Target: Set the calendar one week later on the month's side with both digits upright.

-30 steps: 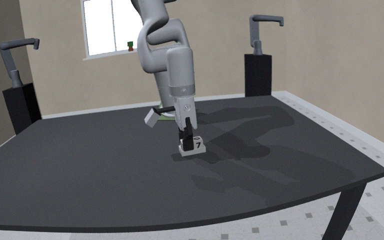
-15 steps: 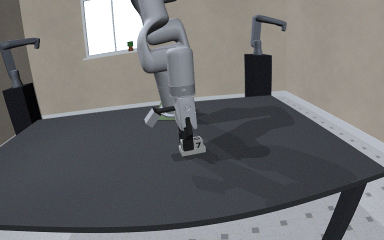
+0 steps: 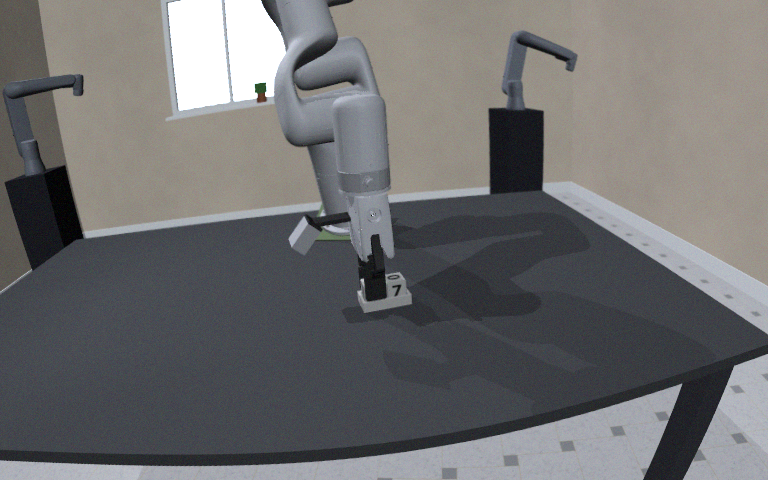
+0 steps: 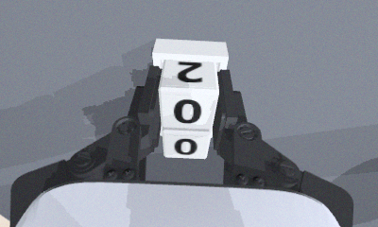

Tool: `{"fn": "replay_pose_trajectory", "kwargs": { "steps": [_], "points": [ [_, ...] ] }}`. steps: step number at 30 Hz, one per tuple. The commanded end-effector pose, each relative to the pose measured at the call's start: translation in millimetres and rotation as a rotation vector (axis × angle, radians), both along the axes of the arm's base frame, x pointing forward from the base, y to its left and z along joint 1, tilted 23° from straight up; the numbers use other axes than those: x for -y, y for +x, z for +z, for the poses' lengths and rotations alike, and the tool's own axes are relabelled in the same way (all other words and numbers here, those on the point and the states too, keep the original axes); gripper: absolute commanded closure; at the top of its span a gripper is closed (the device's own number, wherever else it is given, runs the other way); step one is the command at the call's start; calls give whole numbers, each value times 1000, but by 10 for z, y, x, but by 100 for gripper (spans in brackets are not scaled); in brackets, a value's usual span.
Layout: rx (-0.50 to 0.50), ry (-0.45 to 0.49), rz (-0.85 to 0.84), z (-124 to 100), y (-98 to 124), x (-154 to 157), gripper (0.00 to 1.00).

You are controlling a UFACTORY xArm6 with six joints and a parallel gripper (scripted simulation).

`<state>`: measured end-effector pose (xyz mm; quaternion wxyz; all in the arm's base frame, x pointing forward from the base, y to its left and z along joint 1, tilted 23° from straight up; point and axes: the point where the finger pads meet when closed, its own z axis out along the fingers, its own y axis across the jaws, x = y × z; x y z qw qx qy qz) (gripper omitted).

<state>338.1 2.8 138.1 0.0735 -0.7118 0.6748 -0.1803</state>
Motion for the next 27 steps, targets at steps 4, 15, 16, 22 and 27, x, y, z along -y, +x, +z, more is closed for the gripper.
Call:
{"fn": "replay_pose_trajectory", "kwargs": {
  "steps": [4, 15, 16, 22, 27],
  "points": [
    [3, 0, 0, 11, 9, -1, 71],
    [3, 0, 0, 11, 9, -1, 71],
    [3, 0, 0, 11, 9, -1, 71],
    [3, 0, 0, 11, 9, -1, 71],
    [3, 0, 0, 42, -3, -6, 71]
  ]
}}
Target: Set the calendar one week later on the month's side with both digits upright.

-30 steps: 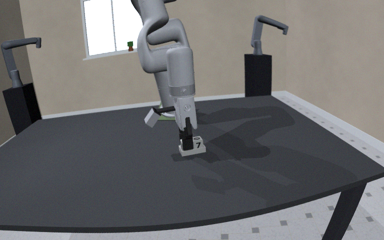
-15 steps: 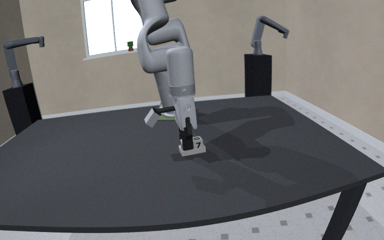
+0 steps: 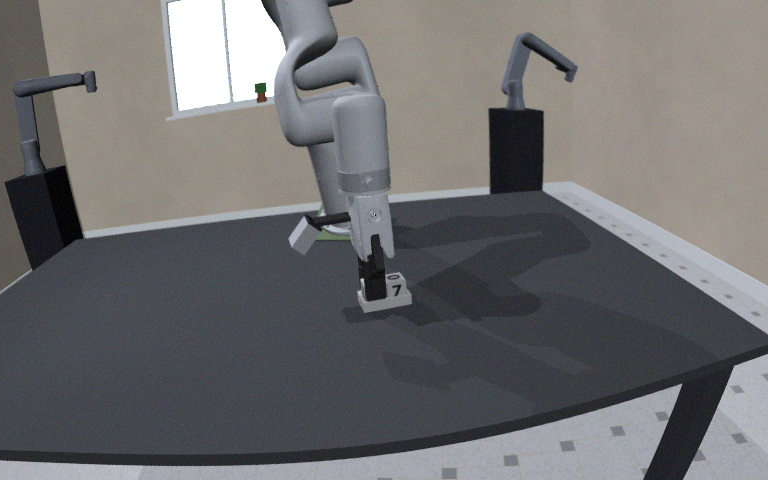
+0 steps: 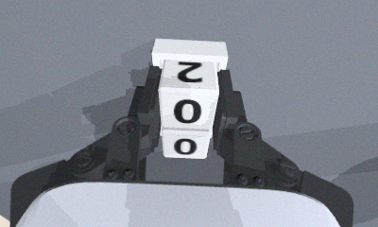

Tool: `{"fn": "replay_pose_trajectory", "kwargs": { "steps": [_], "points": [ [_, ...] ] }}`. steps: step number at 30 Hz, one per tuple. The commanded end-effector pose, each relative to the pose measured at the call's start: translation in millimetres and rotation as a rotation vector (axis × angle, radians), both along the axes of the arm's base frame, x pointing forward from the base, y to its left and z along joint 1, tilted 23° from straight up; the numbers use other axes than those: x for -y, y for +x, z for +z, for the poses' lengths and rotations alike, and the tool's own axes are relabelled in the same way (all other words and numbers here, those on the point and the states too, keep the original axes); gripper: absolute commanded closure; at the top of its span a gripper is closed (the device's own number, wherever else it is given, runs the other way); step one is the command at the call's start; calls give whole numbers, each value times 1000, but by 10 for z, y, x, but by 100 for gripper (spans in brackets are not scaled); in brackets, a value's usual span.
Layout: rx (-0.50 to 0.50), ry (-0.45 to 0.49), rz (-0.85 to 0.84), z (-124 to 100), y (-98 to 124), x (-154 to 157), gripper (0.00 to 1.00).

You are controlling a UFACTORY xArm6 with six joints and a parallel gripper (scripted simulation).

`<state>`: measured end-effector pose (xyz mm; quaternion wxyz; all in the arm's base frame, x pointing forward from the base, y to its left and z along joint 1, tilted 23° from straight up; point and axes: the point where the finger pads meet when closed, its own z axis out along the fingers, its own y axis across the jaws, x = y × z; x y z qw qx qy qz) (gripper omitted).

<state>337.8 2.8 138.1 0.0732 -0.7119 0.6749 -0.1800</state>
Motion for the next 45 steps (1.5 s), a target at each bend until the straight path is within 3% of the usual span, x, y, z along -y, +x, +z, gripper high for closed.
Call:
{"fn": "replay_pose_trajectory", "kwargs": {
  "steps": [1, 5, 18, 32, 37, 45],
  "points": [
    [4, 0, 0, 67, -10, -10, 71],
    [4, 0, 0, 143, -39, -21, 71],
    [4, 0, 0, 898, -333, -134, 71],
    [4, 3, -6, 935, -346, -136, 71],
    [14, 33, -83, 936, -338, -88, 71],
    [49, 137, -349, 943, -315, 78, 71]
  ]
}}
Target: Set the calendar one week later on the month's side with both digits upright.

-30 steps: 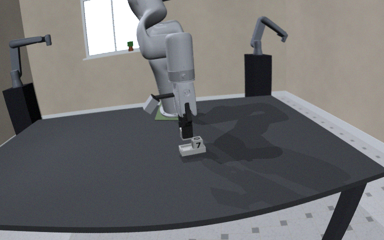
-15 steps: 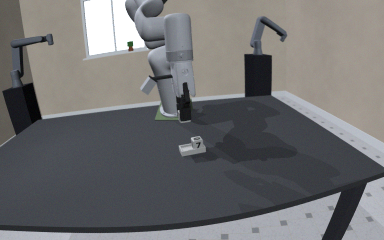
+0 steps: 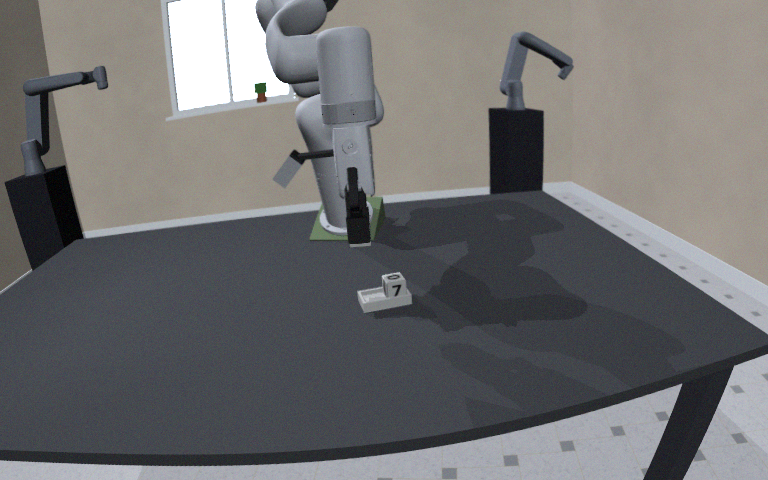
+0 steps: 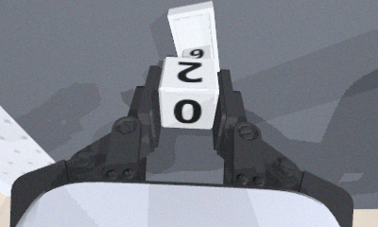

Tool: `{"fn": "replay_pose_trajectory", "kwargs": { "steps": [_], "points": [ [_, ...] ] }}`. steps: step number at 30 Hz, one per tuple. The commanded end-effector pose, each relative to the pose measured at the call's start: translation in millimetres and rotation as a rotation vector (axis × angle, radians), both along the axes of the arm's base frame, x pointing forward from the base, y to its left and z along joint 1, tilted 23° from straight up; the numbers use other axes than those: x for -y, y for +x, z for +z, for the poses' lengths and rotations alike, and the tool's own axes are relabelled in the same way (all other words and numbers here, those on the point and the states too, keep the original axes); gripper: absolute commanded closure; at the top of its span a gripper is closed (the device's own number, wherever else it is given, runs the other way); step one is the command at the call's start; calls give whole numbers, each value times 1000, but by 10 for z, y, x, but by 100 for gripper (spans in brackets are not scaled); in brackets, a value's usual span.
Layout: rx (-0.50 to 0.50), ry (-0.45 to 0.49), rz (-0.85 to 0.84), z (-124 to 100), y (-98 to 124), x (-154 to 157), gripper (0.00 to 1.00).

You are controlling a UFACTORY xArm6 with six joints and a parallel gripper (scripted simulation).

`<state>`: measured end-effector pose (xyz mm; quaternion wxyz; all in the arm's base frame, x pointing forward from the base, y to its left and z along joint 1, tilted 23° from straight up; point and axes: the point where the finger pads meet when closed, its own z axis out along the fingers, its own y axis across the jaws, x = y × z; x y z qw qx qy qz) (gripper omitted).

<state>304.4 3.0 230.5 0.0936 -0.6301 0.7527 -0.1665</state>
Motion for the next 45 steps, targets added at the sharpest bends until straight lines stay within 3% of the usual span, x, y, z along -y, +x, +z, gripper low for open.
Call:
{"fn": "replay_pose_trajectory", "kwargs": {
  "steps": [1, 41, 45],
  "points": [
    [23, 54, -151, 18, 21, 90, 71],
    [180, 451, -1190, 64, 29, 783, 71],
    [185, 462, -1220, 66, 27, 804, 71]
  ]
}}
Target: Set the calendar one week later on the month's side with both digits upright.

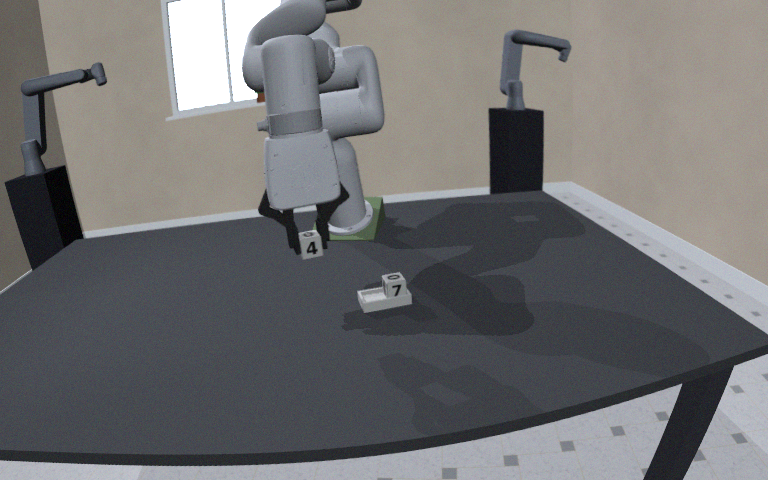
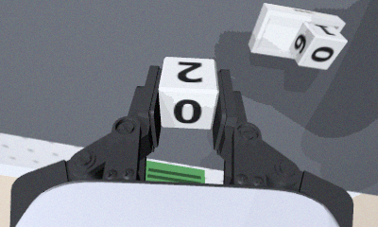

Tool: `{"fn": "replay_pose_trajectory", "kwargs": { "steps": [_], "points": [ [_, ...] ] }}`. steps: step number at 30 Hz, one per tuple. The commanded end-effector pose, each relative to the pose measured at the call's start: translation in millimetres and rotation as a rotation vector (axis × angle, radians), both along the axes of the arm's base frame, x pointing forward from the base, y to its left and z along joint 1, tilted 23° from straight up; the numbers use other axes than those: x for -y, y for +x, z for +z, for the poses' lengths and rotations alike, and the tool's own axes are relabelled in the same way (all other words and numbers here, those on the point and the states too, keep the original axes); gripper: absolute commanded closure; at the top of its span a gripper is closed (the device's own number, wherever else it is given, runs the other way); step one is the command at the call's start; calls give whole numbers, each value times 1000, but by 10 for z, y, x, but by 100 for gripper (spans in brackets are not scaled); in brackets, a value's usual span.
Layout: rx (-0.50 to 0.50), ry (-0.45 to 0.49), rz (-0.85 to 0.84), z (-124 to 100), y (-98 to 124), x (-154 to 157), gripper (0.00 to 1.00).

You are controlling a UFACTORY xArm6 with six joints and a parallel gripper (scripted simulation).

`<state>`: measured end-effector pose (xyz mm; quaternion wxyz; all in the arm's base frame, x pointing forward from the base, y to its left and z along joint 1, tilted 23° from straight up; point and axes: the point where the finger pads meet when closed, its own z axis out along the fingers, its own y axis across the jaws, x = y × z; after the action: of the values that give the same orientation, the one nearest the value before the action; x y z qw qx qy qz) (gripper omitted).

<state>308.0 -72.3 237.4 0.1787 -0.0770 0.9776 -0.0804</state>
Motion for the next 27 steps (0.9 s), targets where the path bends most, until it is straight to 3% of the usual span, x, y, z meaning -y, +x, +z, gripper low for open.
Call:
{"fn": "replay_pose_trajectory", "kwargs": {
  "steps": [1, 18, 27],
  "points": [
    [10, 26, -91, -2, -9, 60, 71],
    [11, 29, -98, -13, -5, 66, 71],
    [11, 29, -98, -243, 85, 98, 71]
  ]
}}
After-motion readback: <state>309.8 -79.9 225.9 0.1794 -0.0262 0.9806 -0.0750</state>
